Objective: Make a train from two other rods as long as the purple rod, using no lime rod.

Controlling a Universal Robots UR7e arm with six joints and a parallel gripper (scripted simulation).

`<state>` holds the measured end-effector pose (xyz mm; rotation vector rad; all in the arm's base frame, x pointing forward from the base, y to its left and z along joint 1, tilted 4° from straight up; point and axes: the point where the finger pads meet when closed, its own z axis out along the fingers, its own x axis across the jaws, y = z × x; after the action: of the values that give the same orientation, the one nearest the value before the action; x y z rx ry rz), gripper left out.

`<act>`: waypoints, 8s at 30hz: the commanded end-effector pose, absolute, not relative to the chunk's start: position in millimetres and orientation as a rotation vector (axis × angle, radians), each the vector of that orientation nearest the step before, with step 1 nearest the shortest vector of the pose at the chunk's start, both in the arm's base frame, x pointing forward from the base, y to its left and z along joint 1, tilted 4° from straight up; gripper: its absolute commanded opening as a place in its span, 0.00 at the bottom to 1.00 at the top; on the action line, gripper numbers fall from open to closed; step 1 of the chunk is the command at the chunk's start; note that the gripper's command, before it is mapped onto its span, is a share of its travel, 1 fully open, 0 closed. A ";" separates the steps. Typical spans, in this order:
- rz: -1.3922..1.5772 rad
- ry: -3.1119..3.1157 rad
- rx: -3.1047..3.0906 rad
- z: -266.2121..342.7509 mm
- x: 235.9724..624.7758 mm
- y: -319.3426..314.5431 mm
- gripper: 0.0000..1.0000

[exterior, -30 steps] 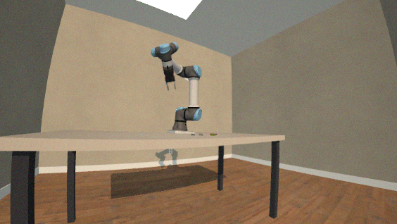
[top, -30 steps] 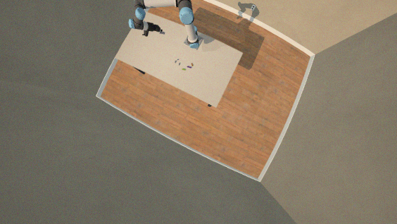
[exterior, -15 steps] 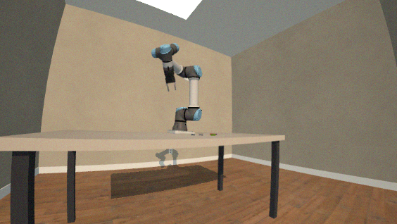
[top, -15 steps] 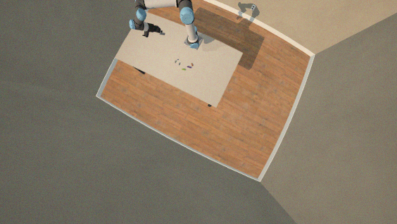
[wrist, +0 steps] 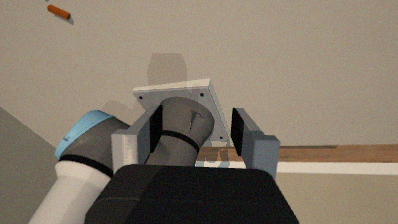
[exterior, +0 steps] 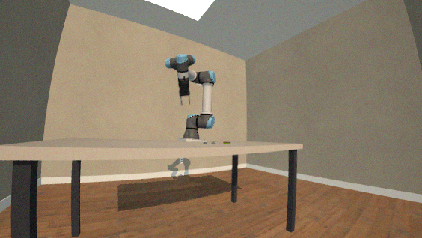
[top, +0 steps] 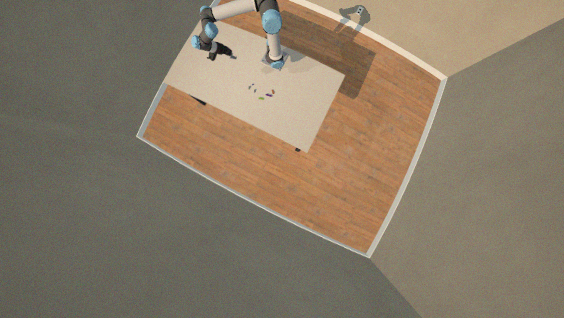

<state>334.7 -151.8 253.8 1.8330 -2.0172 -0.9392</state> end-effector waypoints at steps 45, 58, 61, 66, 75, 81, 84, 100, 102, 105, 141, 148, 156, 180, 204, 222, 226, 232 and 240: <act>-0.102 -2.021 2.445 47.2 366.0 9.7 1.00; -0.100 -2.020 2.447 46.9 365.8 10.2 1.00; -0.100 -2.020 2.447 46.9 365.8 10.2 1.00; -0.100 -2.020 2.447 46.9 365.8 10.2 1.00; -0.100 -2.020 2.447 46.9 365.8 10.2 1.00; -0.100 -2.020 2.447 46.9 365.8 10.2 1.00; -0.100 -2.020 2.447 46.9 365.8 10.2 1.00; -0.100 -2.020 2.447 46.9 365.8 10.2 1.00; -0.100 -2.020 2.447 46.9 365.8 10.2 1.00; -0.100 -2.020 2.447 46.9 365.8 10.2 1.00; -0.101 -2.094 2.381 47.1 366.1 13.1 1.00; -0.105 -2.267 2.210 47.5 366.0 20.5 1.00; -0.109 -2.551 1.859 48.5 363.4 34.1 1.00; -0.112 -2.779 1.475 49.5 357.7 48.2 1.00; -0.112 -2.779 1.475 49.5 357.7 48.2 1.00; -0.112 -2.779 1.475 49.5 357.7 48.2 1.00; -0.112 -2.779 1.475 49.5 357.7 48.2 1.00; -0.112 -2.779 1.475 49.5 357.7 48.2 1.00; -0.112 -2.779 1.475 49.5 357.7 48.2 1.00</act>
<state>357.3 48.3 49.1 1.4748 -2.7782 -0.1130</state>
